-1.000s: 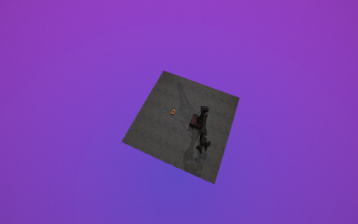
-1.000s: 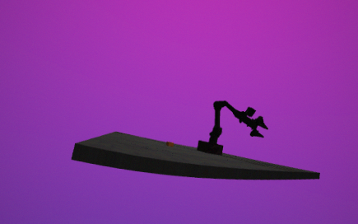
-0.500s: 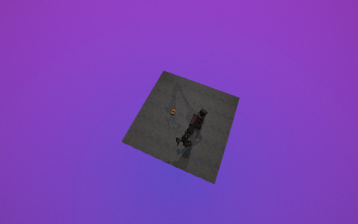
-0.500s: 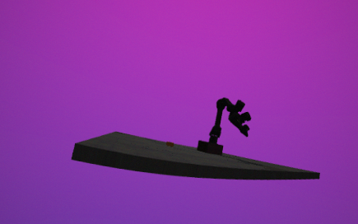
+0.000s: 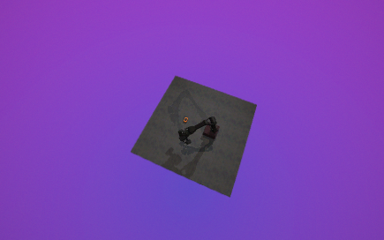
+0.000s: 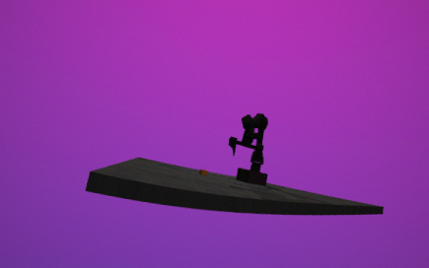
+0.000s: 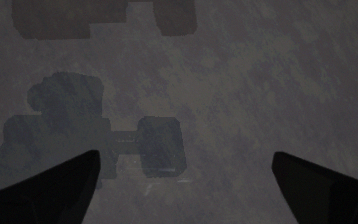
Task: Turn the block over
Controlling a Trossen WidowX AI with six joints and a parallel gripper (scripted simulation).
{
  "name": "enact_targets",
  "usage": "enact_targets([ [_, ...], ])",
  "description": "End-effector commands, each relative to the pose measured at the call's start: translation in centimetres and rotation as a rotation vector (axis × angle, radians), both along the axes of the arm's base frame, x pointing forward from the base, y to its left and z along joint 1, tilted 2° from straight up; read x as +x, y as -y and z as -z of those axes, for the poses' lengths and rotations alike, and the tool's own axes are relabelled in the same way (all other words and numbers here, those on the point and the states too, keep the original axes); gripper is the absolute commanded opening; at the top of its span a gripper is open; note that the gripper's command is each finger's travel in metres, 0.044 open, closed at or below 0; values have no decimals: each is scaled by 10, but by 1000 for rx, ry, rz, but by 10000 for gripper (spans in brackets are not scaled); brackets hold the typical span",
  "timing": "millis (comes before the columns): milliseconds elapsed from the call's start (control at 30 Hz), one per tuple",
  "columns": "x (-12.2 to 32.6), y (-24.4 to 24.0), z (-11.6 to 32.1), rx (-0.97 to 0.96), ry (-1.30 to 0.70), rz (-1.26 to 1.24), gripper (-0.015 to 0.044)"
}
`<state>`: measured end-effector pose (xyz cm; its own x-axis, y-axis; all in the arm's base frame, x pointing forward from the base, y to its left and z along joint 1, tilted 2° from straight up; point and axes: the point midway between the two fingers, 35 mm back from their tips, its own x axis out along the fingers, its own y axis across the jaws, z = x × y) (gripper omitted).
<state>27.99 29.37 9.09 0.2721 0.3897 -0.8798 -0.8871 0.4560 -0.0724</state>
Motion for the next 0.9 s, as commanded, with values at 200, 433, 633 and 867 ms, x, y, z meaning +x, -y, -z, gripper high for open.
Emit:
enact_targets([
  [200,93,144,26,-125,-230,561,440],
  [433,114,258,42,-182,-430,951,440],
  [633,115,284,45,-190,-473,1027,440],
  [867,116,284,80,-190,-473,1027,440],
])
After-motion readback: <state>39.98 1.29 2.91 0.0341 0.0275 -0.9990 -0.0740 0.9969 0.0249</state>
